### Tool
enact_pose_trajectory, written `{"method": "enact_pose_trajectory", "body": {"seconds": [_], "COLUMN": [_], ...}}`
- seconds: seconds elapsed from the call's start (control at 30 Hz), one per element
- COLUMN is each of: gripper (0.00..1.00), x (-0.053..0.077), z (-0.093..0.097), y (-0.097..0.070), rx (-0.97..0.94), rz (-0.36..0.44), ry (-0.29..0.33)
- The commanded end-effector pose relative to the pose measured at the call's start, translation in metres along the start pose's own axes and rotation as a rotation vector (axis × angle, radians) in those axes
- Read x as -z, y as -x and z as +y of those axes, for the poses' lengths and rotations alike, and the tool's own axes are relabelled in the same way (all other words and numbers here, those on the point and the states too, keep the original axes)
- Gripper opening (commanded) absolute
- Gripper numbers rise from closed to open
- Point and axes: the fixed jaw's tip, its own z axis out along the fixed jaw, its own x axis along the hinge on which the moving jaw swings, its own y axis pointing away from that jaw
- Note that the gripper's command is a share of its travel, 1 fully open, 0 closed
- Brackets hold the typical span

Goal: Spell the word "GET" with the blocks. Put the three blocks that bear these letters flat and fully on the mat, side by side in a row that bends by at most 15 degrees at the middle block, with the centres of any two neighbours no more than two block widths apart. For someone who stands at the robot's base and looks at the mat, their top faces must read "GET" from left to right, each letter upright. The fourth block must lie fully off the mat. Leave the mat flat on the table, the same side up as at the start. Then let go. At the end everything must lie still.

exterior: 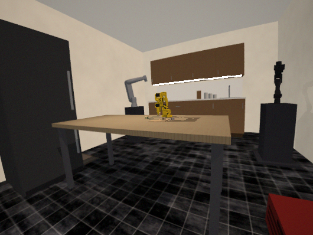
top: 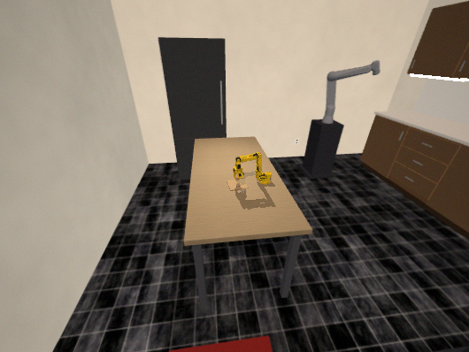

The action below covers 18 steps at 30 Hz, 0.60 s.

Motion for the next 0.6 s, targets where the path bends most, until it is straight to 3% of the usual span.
{"method": "enact_pose_trajectory", "body": {"seconds": [0.0, 0.57], "gripper": [0.0, 0.0], "x": [0.0107, 0.0122], "z": [-0.0065, -0.0068], "y": [0.0012, 0.0027], "rx": [0.01, 0.017], "rz": [-0.002, -0.002], "ry": [-0.071, -0.08]}}
